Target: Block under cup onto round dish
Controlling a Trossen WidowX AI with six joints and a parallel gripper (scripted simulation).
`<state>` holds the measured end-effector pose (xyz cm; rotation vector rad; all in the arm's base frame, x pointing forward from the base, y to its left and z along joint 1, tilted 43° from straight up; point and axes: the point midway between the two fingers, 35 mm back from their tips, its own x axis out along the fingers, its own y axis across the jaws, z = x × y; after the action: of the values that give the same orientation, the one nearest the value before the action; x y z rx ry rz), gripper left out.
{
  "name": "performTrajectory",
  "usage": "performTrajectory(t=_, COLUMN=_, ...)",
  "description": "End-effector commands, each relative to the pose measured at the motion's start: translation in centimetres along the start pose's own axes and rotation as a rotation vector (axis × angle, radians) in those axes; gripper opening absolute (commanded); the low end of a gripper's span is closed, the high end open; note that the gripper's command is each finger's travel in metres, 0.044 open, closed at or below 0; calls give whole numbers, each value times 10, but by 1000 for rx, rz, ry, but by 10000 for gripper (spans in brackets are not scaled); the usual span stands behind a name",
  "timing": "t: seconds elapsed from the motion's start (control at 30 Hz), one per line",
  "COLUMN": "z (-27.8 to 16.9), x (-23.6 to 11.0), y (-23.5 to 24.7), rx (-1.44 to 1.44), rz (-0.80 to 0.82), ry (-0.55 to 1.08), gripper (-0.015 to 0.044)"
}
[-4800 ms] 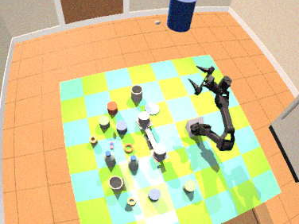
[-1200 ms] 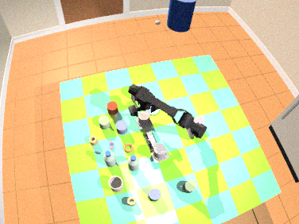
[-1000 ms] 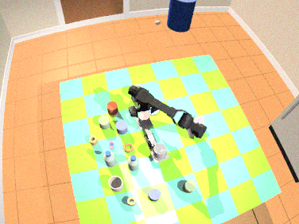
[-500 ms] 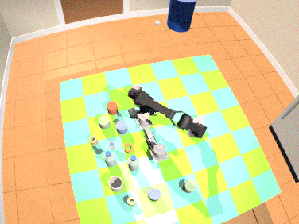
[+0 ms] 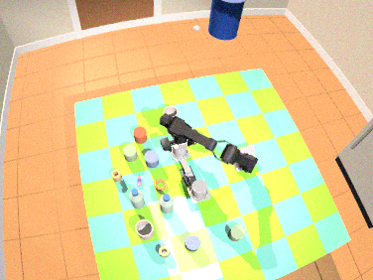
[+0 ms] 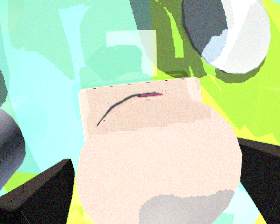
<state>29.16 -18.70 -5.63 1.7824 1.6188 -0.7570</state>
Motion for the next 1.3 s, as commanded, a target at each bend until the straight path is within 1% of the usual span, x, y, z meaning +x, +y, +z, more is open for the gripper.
performTrajectory(t=0.0, z=-2, x=9, y=-1, rx=6, rz=-1, ry=8, gripper=440)
performTrajectory(t=0.13, z=-2, x=13, y=-2, rx=6, rz=-1, ry=8, gripper=440)
performTrajectory(t=0.23, z=-2, x=13, y=-2, rx=6, rz=-1, ry=8, gripper=361)
performTrajectory(t=0.5, z=-2, x=13, y=-2, rx=6, rz=-1, ry=8, gripper=308)
performTrajectory(t=0.87, z=-1, x=3, y=0, rx=7, rz=4, ry=4, gripper=19)
performTrajectory(t=0.9, z=-1, x=2, y=0, rx=7, rz=4, ry=3, gripper=0)
performTrajectory(t=1.27, z=1, x=-13, y=2, rx=9, rz=11, ry=-4, gripper=0)
